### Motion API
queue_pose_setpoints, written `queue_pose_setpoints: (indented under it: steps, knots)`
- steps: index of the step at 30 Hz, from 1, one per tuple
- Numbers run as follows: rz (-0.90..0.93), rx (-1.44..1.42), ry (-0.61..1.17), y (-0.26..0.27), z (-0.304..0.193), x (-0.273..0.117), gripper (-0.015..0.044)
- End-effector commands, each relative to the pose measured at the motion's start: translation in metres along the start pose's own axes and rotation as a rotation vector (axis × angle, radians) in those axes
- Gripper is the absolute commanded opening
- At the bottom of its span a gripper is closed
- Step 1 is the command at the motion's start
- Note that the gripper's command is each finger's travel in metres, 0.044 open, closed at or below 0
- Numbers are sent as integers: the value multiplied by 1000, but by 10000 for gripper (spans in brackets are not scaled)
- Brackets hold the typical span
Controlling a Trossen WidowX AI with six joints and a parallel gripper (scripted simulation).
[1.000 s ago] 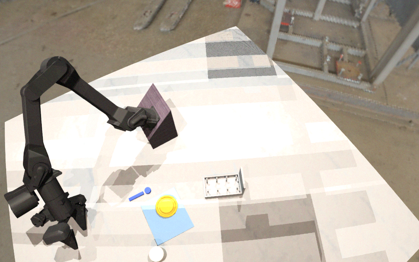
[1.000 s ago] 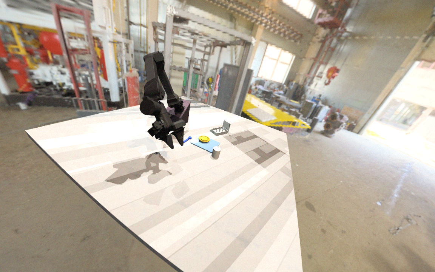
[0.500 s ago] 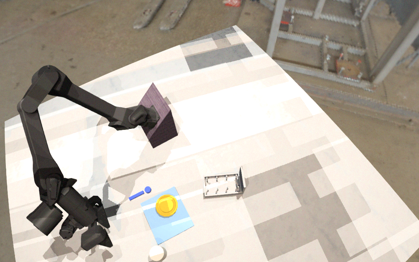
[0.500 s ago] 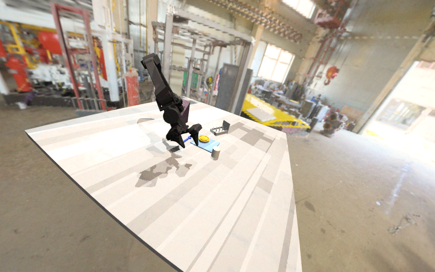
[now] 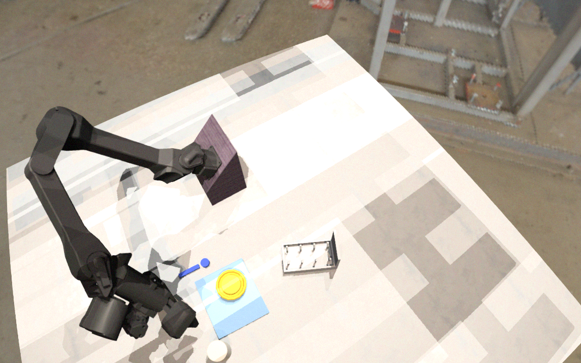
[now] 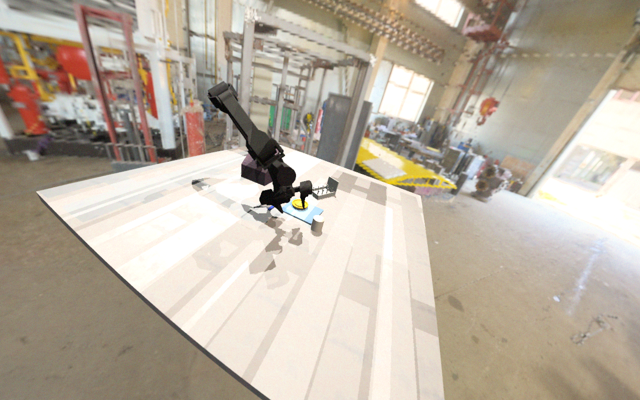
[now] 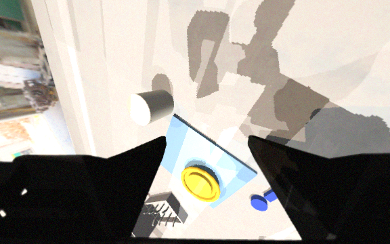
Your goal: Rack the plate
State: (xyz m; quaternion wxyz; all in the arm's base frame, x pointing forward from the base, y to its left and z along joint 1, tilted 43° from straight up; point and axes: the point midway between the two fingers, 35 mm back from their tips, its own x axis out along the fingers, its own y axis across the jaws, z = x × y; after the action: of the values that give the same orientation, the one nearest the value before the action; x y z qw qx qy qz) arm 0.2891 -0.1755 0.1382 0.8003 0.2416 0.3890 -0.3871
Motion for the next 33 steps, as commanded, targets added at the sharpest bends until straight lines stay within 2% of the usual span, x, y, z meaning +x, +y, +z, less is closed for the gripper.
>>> queue_pose_setpoints:
  steps: [1, 17, 33]
  knots:
    - [-45, -100, 38, 7, -15, 6, 400]
    - [-231, -548, 155, 29, -74, 18, 400]
    - [-419, -1047, 191, 43, -119, 13, 400]
